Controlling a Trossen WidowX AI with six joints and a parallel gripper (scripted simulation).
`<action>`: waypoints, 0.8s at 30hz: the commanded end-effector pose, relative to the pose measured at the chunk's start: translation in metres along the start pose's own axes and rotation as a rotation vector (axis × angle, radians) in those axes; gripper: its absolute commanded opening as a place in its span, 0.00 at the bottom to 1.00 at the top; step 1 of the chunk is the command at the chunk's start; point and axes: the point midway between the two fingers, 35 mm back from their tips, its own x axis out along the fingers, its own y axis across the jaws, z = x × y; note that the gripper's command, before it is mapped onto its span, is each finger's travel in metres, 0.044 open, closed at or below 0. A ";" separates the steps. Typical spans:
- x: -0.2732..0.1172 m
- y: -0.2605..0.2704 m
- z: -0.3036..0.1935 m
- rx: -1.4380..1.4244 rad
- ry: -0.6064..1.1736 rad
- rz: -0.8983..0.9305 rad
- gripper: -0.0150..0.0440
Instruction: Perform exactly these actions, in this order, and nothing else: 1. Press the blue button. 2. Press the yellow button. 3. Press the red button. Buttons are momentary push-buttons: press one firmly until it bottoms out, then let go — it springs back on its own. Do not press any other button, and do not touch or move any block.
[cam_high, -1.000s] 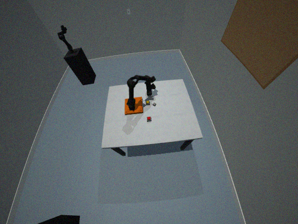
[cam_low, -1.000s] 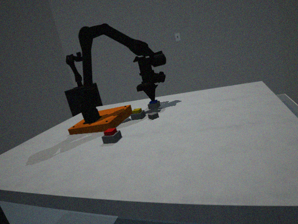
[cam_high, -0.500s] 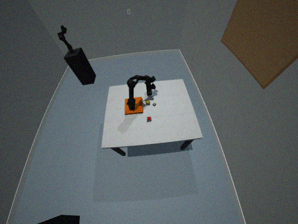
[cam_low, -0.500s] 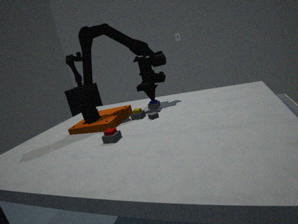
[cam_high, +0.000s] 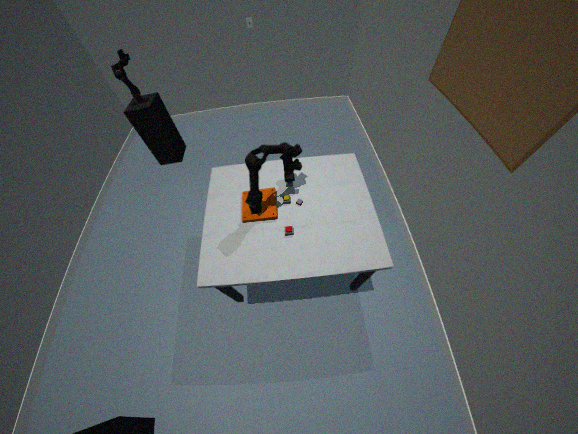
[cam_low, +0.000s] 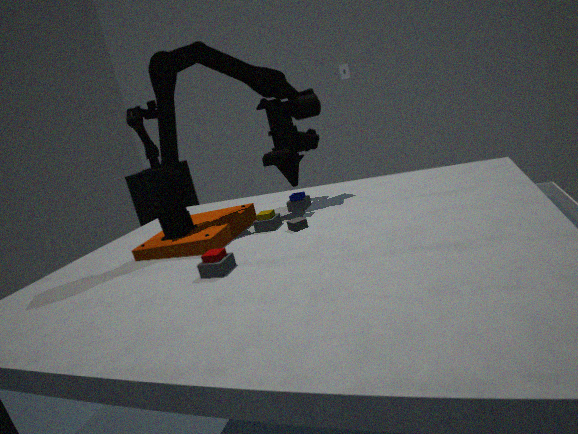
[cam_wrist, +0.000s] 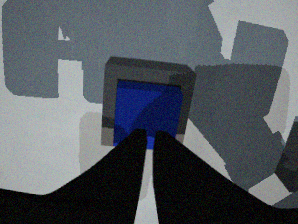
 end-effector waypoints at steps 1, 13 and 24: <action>-0.015 0.001 0.000 -0.003 0.002 0.006 0.29; -0.070 -0.029 0.000 -0.003 0.001 0.004 0.29; -0.066 -0.140 -0.030 -0.003 0.004 -0.006 0.29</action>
